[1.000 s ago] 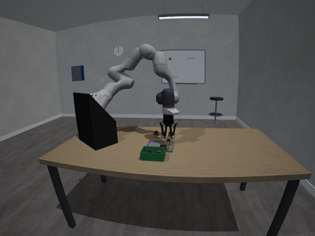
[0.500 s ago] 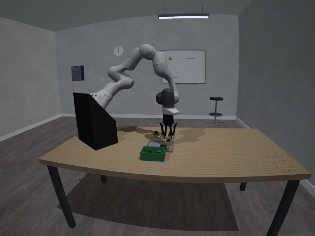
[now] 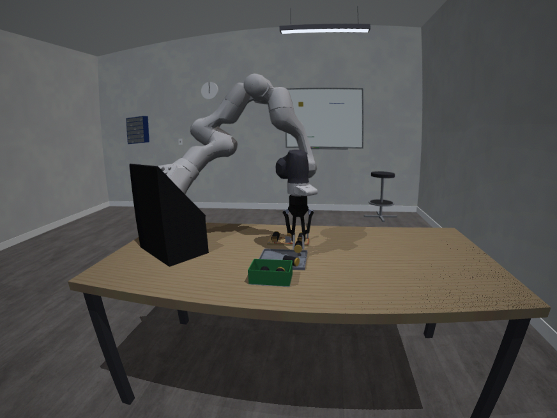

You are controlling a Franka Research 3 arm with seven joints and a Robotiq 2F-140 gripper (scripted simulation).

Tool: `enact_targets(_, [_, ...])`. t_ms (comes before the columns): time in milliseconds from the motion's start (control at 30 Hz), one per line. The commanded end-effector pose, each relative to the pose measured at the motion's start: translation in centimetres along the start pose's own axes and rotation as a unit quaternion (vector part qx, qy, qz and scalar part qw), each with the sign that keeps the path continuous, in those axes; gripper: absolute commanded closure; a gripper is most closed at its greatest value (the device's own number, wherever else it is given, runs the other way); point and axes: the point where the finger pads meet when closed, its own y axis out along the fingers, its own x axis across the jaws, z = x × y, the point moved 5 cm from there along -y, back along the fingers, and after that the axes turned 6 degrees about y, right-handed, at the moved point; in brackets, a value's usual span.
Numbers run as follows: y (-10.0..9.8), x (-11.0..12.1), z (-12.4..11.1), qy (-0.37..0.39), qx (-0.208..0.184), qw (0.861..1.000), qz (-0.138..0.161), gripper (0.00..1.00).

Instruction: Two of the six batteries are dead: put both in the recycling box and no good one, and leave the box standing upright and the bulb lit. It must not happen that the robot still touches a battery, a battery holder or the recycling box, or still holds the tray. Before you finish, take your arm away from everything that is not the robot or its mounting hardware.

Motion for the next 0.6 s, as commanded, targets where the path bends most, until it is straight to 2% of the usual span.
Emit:
enact_targets(0, [-1.1,0.3,-0.3,0.003,-0.007,1.0,-0.006,0.84])
enact_targets(367, [-1.7,0.3,-0.3,0.003,-0.007,1.0,-0.006,0.84])
enact_targets(467, [-3.2,0.3,-0.3,0.003,-0.007,1.0,-0.006,0.84])
enact_targets(567, [-6.0,0.3,-0.3,0.003,-0.007,1.0,-0.006,0.84])
